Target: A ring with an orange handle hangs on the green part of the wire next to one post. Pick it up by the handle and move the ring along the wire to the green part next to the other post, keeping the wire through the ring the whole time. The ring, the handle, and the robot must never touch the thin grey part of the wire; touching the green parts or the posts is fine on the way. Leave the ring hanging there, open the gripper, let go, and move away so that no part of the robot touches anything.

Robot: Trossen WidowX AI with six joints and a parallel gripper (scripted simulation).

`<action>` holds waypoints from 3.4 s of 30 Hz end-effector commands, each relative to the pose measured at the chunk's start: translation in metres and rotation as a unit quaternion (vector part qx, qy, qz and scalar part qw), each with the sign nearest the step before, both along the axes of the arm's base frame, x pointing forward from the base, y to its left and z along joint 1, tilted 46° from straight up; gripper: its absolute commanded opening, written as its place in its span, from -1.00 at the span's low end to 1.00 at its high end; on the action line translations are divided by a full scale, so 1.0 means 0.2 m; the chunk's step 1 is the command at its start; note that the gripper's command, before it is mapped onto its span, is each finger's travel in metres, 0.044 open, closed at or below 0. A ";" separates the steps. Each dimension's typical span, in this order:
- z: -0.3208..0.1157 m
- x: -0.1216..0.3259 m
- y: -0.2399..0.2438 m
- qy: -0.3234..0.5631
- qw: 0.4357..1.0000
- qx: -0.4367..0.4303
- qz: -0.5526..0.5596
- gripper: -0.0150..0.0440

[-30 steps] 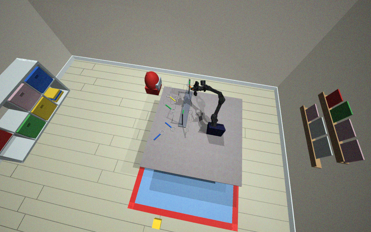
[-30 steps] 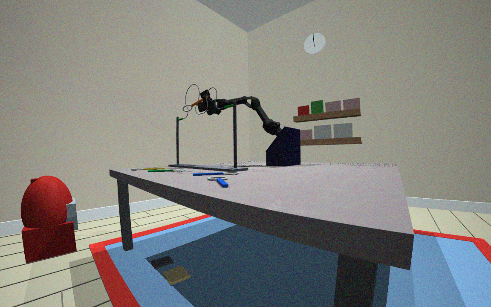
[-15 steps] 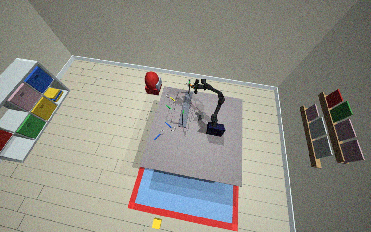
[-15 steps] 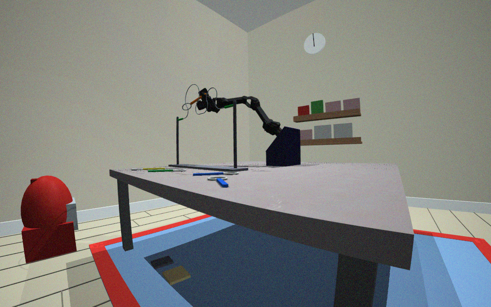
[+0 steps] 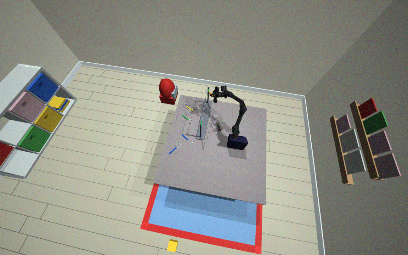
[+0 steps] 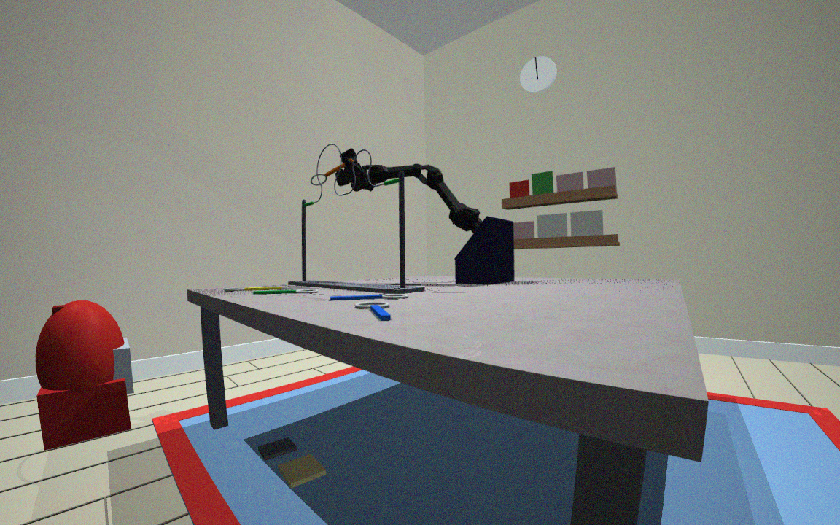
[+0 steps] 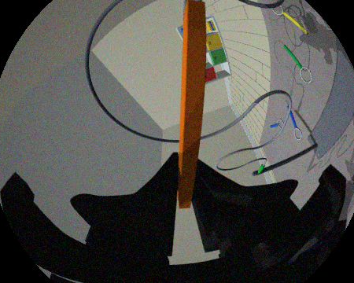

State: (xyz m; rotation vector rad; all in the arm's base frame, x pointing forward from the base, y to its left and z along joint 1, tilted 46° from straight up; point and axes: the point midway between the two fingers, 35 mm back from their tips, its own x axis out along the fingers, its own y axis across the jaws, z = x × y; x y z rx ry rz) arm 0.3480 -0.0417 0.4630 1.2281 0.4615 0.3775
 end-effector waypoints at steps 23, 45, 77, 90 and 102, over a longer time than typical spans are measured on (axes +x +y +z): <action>-0.04 0.01 -0.02 -0.005 0.987 -0.164 -0.004 -1.00; -0.08 0.01 -0.06 -0.008 0.954 -0.298 -0.009 -1.00; -0.11 0.01 -0.11 -0.012 0.872 -0.489 -0.020 -1.00; -0.12 0.02 -0.14 -0.014 0.828 -0.560 -0.025 -1.00; -0.12 0.02 -0.17 -0.016 0.783 -0.621 -0.030 -1.00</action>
